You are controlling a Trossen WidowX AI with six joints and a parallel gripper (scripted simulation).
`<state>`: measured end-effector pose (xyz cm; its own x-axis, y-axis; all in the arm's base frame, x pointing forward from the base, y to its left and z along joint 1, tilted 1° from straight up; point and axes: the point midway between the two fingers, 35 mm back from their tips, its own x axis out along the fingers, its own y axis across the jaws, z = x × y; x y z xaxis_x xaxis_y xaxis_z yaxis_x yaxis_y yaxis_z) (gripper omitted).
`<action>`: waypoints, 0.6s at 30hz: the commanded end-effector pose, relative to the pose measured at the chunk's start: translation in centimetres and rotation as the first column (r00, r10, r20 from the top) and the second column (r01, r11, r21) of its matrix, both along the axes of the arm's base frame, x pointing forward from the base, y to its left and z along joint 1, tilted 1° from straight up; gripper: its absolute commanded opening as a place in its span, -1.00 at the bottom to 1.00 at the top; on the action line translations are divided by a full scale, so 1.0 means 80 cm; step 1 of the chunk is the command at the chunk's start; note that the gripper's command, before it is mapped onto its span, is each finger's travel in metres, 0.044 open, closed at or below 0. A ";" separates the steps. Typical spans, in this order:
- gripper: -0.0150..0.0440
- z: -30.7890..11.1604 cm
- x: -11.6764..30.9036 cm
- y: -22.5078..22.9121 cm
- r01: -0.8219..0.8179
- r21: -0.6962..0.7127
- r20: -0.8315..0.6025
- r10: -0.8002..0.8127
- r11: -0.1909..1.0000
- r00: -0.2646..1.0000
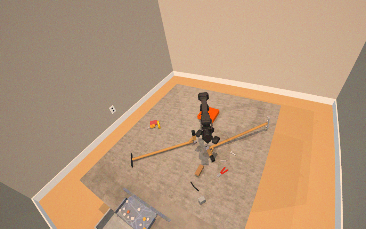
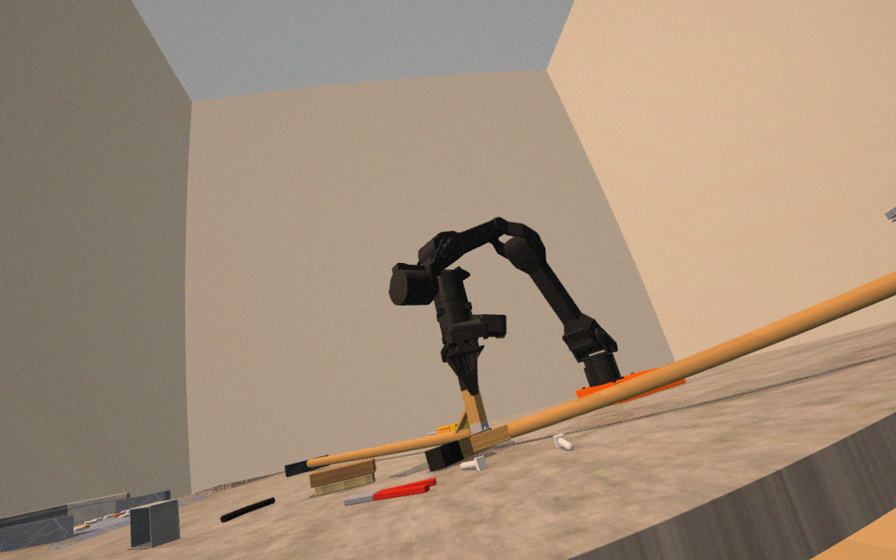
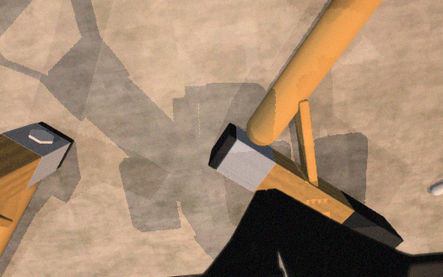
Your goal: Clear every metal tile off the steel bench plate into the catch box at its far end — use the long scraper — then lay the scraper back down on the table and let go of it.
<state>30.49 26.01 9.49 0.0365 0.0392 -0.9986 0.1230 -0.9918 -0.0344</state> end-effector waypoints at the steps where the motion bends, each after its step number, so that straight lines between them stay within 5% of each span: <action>1: -0.49 0.000 0.000 0.010 0.003 -0.003 0.001 -0.003 1.000 1.000; 18: -0.49 0.001 -0.005 0.044 0.003 0.000 0.000 -0.003 1.000 1.000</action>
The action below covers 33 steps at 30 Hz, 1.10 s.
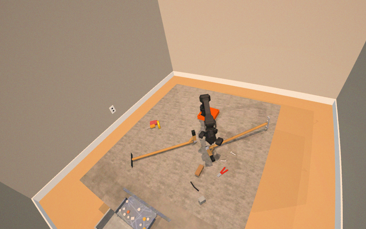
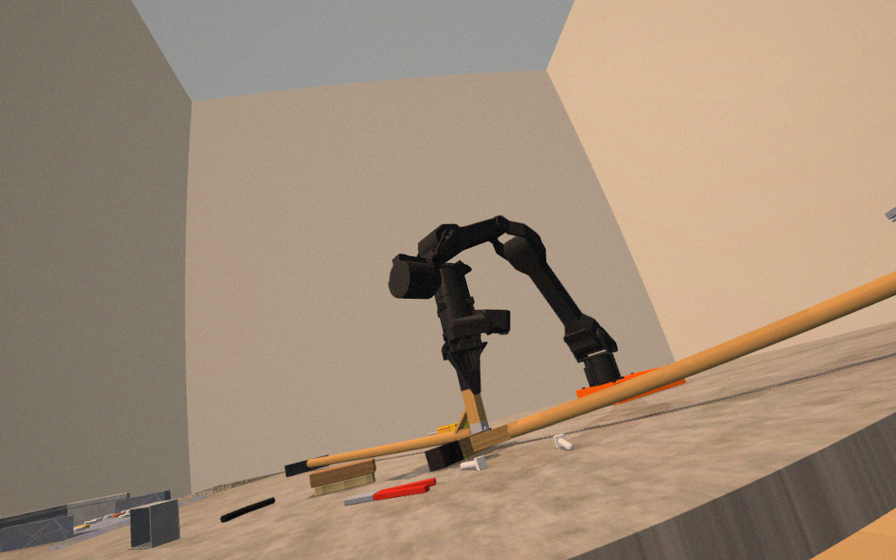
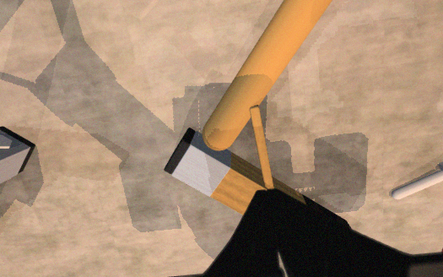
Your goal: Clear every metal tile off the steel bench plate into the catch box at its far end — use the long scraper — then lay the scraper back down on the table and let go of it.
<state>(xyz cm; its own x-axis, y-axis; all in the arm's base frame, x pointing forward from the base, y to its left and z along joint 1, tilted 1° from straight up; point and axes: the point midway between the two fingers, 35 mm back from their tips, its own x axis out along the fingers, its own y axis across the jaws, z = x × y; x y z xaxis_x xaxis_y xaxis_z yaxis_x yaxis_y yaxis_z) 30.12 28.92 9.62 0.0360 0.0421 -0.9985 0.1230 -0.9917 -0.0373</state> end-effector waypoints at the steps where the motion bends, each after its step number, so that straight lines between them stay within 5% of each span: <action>1: -0.49 0.000 -0.001 0.009 0.003 -0.003 0.001 -0.003 1.000 1.000; 33: -0.49 -0.001 -0.020 0.072 0.003 0.002 -0.001 -0.003 1.000 1.000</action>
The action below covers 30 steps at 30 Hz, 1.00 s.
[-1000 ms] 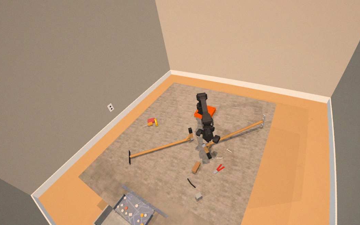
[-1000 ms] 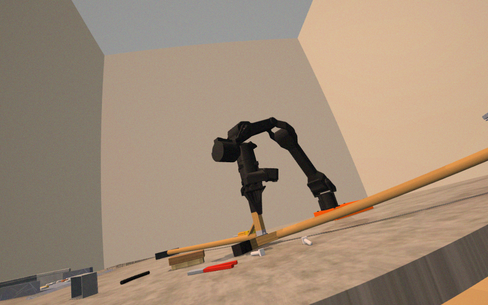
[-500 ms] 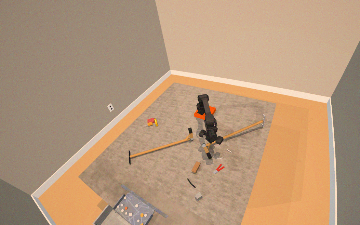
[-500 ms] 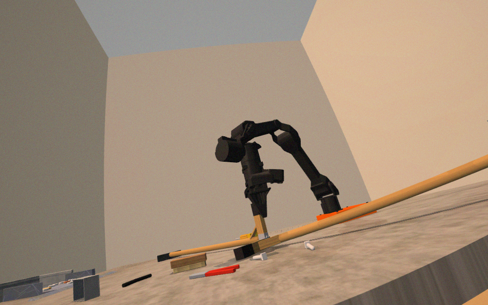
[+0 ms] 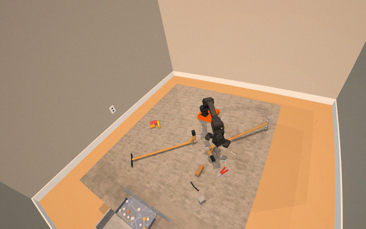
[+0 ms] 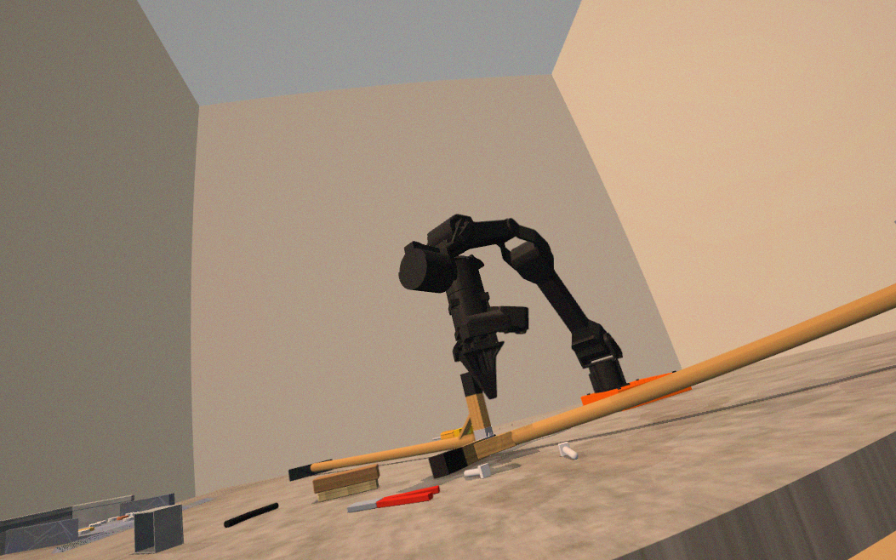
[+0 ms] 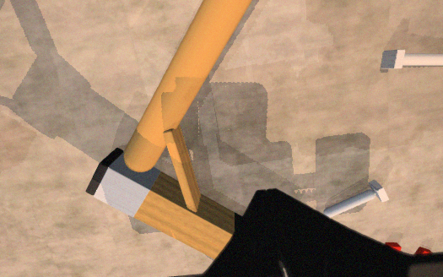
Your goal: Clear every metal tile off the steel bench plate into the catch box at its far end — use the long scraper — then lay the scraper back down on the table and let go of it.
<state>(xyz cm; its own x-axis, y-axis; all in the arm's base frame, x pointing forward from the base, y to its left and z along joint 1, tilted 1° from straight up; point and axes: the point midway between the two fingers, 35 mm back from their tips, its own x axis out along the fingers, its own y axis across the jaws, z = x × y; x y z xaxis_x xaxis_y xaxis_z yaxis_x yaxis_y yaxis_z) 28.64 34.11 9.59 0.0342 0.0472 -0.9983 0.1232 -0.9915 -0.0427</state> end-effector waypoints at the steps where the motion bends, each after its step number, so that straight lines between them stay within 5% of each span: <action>1: -0.49 -0.001 -0.003 0.009 0.003 -0.003 0.001 -0.003 1.000 1.000; 10: -0.49 0.002 -0.006 0.015 0.000 0.003 0.001 0.000 1.000 1.000; 30: -0.49 0.095 -0.009 0.011 -0.001 0.050 0.039 -0.001 0.999 0.999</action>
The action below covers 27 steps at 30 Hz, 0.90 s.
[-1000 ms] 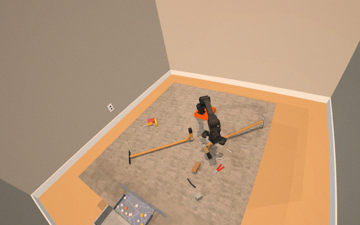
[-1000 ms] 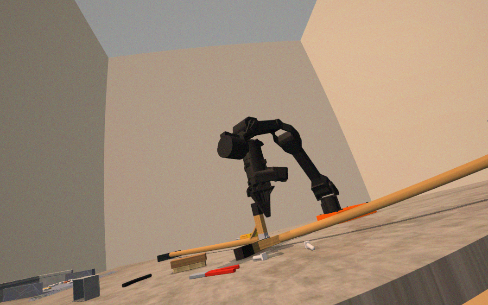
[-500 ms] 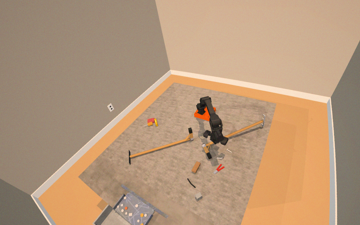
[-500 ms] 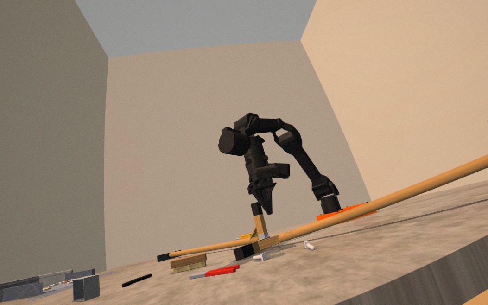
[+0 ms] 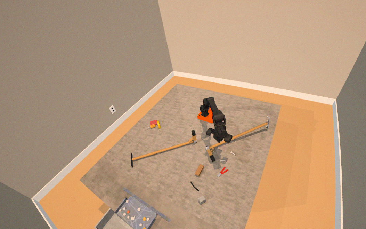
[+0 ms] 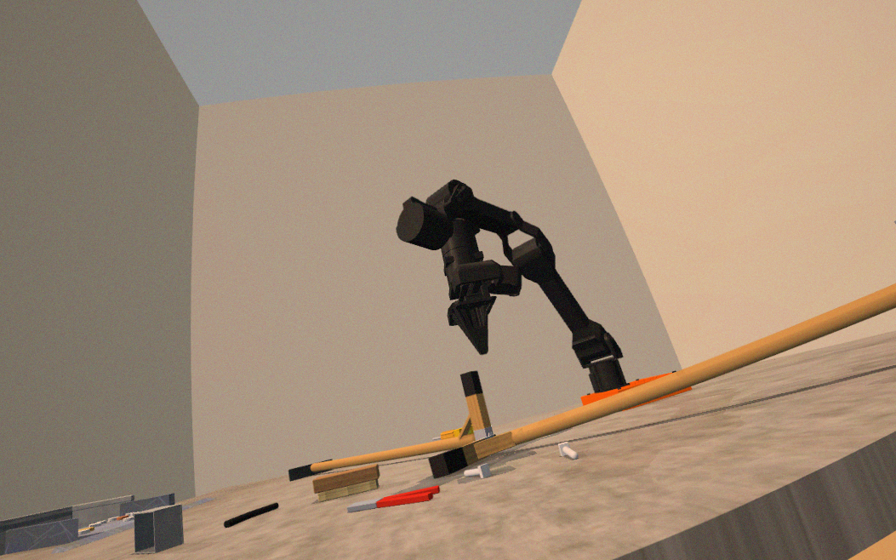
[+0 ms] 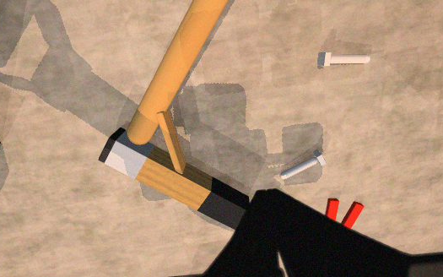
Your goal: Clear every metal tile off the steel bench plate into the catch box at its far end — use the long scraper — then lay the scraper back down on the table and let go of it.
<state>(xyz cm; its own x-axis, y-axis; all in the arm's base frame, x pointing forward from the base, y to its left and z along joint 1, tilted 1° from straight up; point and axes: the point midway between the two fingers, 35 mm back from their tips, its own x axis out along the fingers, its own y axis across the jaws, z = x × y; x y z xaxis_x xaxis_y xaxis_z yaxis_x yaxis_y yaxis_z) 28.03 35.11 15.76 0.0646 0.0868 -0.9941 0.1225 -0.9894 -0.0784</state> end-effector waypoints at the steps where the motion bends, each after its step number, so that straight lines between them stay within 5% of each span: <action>1: -0.49 0.023 -0.002 -0.002 -0.003 0.013 0.010 0.002 1.000 1.000; 10: -0.49 0.043 -0.002 -0.008 0.020 0.025 0.017 -0.021 0.999 1.000; 27: -0.49 0.039 0.076 -0.071 0.563 0.072 -0.033 -0.562 0.824 0.827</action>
<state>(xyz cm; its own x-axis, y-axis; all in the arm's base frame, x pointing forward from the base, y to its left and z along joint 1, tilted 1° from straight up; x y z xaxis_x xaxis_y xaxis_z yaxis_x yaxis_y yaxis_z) 32.84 30.48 18.98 0.1099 0.1093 -0.9879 -0.3422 -0.9290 -0.1409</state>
